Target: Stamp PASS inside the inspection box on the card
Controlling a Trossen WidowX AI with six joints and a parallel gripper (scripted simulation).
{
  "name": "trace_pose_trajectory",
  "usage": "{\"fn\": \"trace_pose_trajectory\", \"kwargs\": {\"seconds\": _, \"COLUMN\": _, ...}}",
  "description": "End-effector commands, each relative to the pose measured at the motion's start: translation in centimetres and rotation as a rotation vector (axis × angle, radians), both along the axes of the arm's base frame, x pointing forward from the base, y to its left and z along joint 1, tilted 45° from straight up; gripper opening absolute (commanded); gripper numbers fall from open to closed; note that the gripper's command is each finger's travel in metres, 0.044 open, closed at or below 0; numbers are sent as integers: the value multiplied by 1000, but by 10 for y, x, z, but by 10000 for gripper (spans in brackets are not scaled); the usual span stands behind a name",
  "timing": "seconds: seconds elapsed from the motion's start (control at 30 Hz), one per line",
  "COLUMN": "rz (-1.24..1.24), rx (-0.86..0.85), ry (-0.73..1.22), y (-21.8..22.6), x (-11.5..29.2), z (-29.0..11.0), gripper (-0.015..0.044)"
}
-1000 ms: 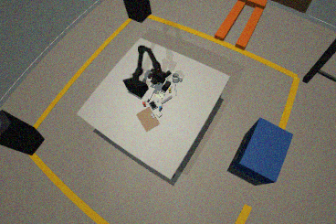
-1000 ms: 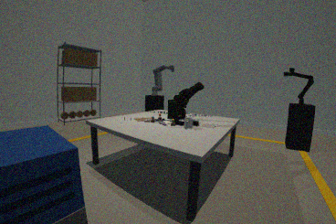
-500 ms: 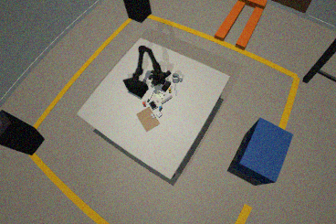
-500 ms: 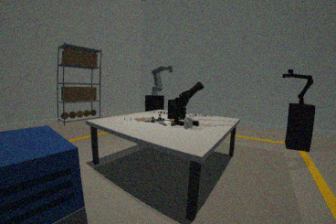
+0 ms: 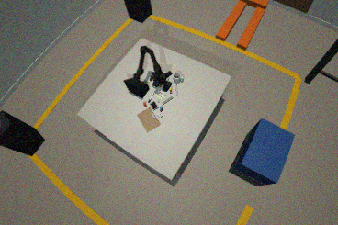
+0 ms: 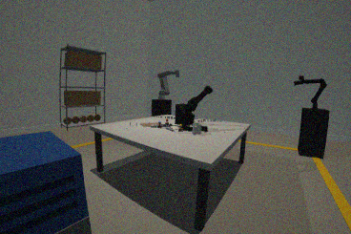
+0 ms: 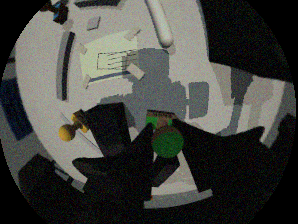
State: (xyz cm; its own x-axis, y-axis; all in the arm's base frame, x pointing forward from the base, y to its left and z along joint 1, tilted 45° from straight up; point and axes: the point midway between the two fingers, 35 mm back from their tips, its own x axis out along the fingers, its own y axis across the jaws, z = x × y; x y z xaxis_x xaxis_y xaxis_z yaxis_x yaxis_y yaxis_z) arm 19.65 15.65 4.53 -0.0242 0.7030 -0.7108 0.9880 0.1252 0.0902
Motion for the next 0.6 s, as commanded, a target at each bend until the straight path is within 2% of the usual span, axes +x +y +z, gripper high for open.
{"fn": "trace_pose_trajectory", "kwargs": {"seconds": 0.0, "rz": -3, "rx": -7, "ry": 13, "y": 3, "x": -2, "z": -7, "gripper": 0}}
{"fn": "trace_pose_trajectory", "kwargs": {"seconds": 0.23, "rz": -3, "rx": -6, "ry": 13, "y": 6, "x": -3, "z": -9, "gripper": 0}}
{"fn": "trace_pose_trajectory", "kwargs": {"seconds": 0.57, "rz": 1, "rx": 3, "ry": 4, "y": 6, "x": -2, "z": -6, "gripper": 262}}
